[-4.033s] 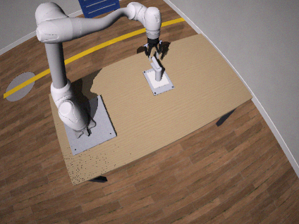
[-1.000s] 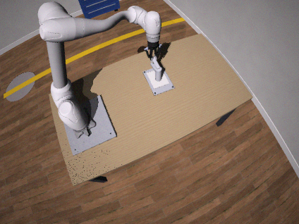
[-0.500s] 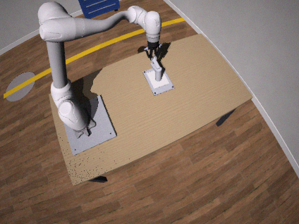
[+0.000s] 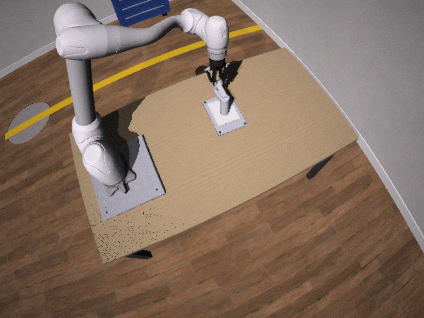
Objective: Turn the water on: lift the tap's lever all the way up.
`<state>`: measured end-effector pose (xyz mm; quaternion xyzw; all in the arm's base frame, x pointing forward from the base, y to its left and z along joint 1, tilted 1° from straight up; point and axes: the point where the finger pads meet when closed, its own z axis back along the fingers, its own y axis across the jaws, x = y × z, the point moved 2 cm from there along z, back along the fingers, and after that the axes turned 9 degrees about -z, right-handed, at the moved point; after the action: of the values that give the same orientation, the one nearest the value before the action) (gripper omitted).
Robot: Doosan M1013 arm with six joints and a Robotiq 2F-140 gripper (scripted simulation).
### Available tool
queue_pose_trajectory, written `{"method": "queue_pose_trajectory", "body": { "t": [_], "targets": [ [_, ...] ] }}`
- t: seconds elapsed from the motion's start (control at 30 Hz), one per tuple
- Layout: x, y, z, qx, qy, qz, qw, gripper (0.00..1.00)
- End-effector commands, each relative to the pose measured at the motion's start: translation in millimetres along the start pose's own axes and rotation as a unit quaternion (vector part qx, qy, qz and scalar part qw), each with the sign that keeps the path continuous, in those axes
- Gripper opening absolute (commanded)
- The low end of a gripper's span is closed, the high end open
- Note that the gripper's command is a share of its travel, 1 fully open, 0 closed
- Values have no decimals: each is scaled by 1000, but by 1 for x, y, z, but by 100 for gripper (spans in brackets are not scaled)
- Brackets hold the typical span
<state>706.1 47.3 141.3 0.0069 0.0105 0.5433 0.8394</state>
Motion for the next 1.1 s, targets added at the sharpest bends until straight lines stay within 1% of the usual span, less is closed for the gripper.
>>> {"method": "queue_pose_trajectory", "body": {
  "t": [0.0,0.73,0.97,1.07],
  "targets": [
    [0,0,0,0,0,0,1000,0],
    [0,0,0,0,0,0,1000,0],
    [-1,0,5,0,0,0,1000,0],
    [-2,0,10,0,0,0,1000,0]
  ]
}}
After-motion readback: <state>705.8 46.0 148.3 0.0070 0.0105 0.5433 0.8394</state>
